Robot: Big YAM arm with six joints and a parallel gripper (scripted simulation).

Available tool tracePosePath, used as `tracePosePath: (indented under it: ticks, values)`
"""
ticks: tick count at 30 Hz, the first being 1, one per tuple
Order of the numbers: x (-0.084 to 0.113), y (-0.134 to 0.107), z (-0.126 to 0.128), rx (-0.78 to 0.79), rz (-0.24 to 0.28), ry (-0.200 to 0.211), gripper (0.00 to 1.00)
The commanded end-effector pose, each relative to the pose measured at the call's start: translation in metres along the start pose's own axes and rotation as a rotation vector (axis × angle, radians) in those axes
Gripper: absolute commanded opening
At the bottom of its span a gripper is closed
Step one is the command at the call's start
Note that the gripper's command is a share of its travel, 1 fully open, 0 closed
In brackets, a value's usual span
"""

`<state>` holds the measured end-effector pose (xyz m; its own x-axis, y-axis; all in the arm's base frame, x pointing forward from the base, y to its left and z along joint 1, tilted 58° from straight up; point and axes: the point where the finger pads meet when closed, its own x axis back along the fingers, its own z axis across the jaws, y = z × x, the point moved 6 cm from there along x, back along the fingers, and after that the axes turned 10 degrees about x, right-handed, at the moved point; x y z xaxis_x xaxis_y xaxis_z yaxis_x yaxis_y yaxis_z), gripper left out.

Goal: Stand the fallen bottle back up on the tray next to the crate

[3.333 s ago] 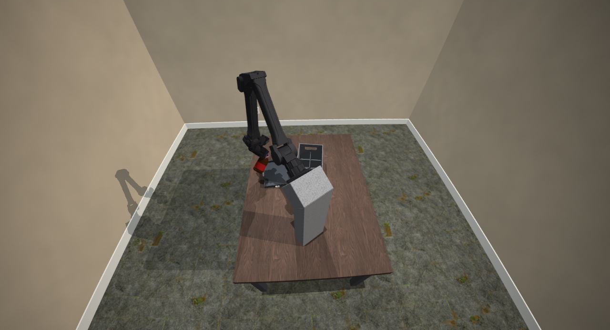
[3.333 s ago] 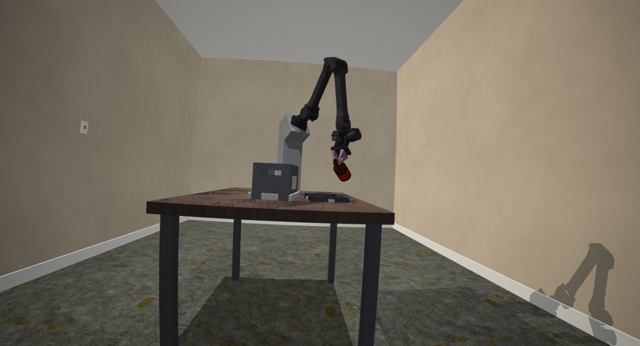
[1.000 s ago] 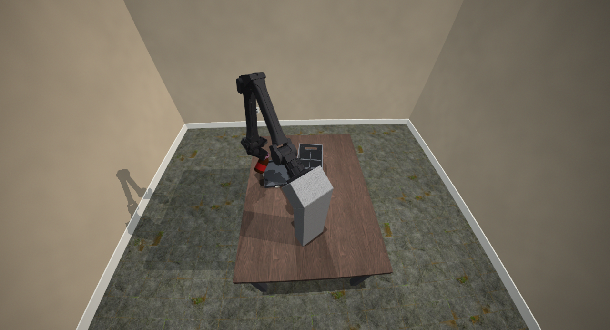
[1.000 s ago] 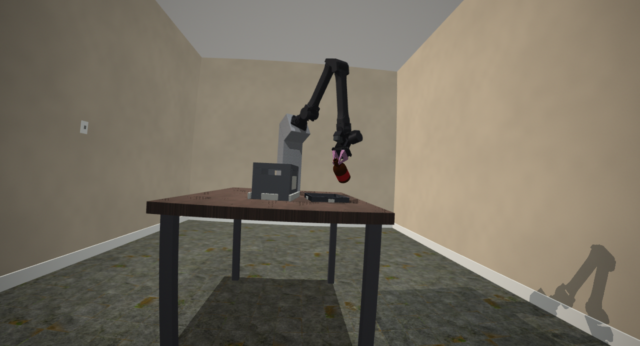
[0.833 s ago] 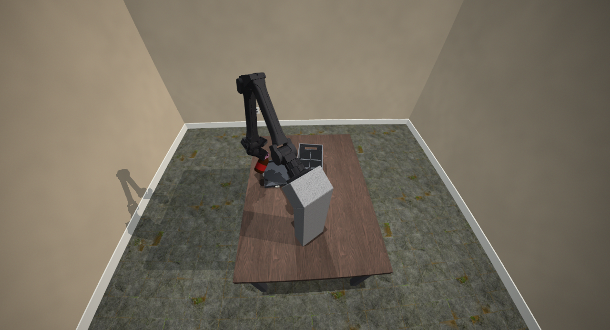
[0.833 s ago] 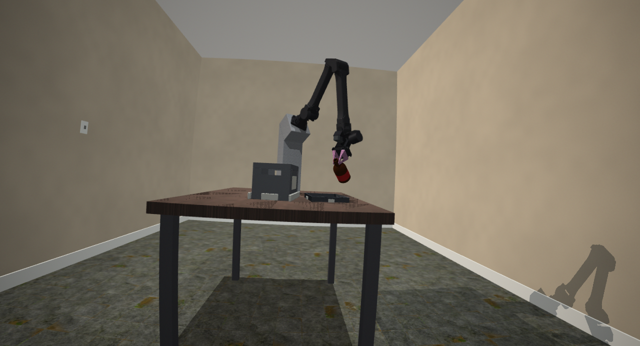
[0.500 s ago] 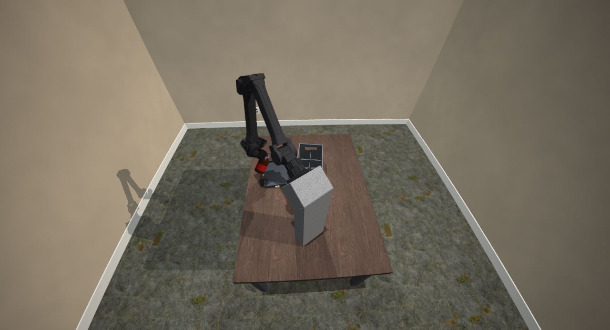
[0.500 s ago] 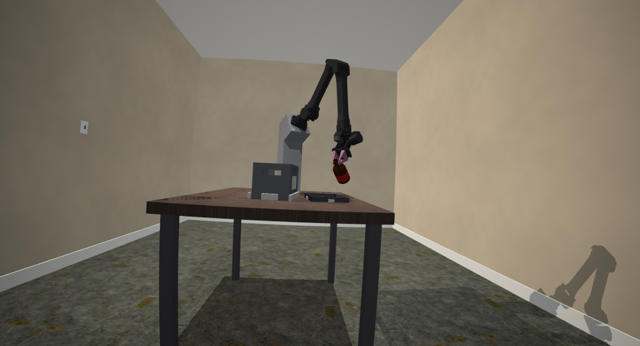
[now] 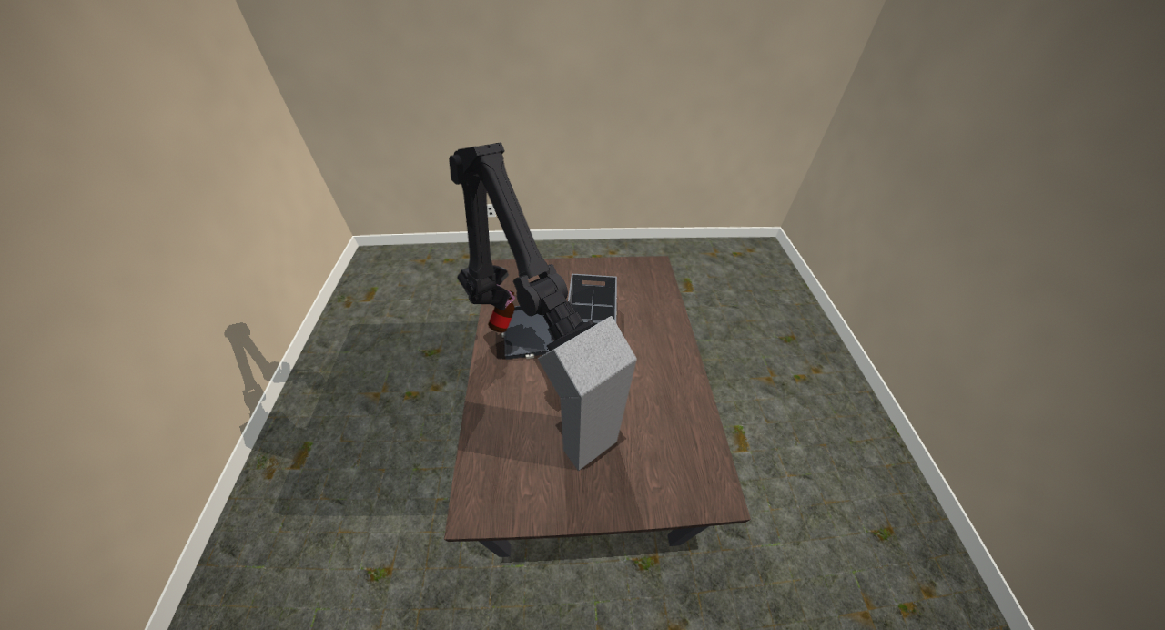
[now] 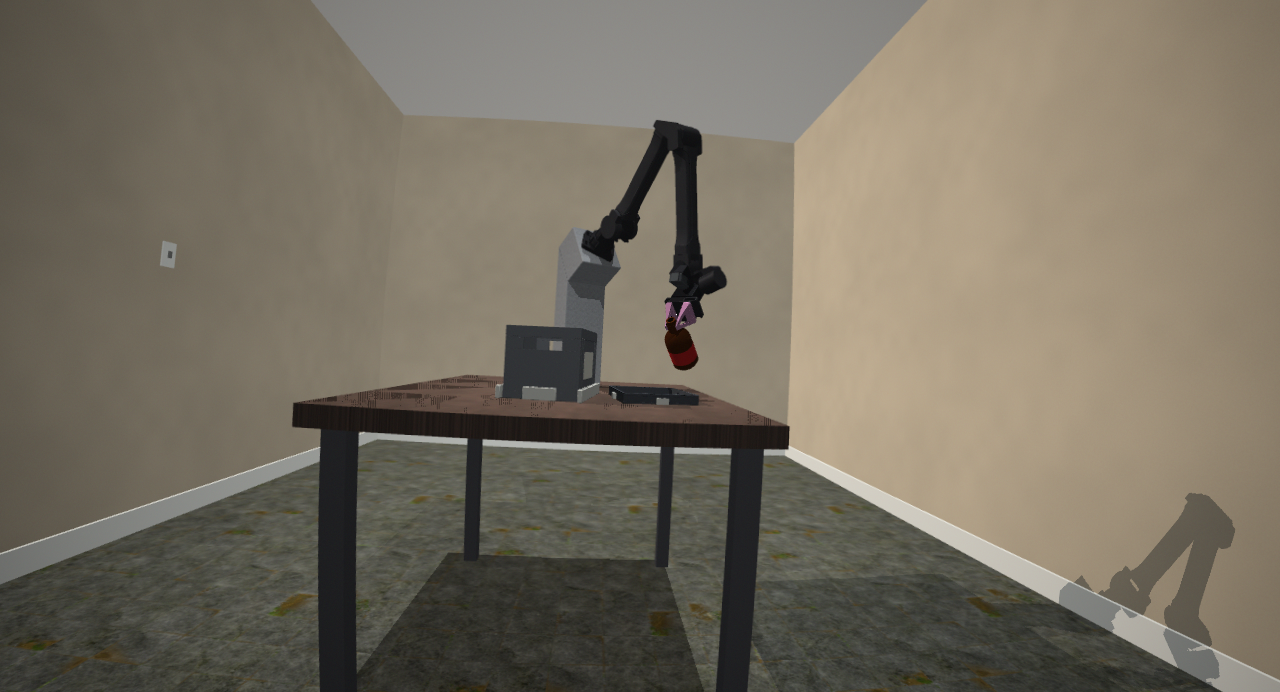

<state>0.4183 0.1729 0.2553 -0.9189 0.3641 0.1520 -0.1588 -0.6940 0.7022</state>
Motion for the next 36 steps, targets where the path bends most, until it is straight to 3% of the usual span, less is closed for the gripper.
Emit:
tracePosePath:
  ticks: [1, 9, 36]
  values:
    - [0.0044, -0.0027, 0.0047, 0.008, -0.014, 0.014, 0.00]
    - [0.0051, 0.0004, 0.0063, -0.003, -0.042, 0.011, 0.00]
    - [0.0044, -0.0011, 0.0052, 0.001, -0.048, 0.006, 0.00]
